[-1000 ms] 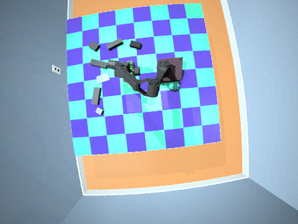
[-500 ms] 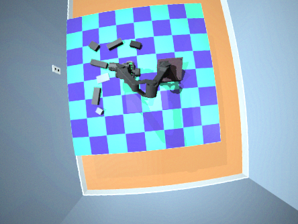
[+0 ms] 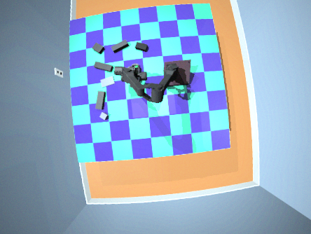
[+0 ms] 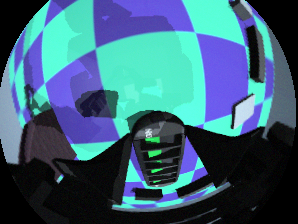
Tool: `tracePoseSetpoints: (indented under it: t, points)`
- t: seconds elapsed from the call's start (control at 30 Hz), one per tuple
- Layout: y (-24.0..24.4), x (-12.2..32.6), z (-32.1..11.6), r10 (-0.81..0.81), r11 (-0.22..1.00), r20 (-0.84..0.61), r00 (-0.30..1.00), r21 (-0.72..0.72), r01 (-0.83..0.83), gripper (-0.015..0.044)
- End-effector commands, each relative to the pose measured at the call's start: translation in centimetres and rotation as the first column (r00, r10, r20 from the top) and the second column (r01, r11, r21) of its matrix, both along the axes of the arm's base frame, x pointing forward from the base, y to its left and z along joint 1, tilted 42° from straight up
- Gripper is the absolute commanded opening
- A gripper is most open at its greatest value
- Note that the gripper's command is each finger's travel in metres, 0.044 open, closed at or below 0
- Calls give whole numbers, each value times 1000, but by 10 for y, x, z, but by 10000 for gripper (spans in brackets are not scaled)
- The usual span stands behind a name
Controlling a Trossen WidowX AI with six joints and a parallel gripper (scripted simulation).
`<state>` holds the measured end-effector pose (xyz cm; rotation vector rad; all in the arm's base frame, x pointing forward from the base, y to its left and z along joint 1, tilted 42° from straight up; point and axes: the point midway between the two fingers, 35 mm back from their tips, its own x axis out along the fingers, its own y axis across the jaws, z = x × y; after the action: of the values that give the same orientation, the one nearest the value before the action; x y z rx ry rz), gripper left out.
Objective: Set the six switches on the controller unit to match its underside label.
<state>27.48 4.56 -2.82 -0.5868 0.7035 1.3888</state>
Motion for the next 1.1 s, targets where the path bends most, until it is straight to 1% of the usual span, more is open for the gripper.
tracePoseSetpoints:
  t: [0.0,0.23,0.53,1.07]
  points:
    - [1,0,0,-3,1000,-1,1000,5,3,288]
    - [1,0,0,-3,1000,-1,1000,5,3,242]
    - [-2,3,-2,-3,1000,-1,1000,4,3,5]
    - [-11,13,-10,-3,1000,0,1000,4,3,0]
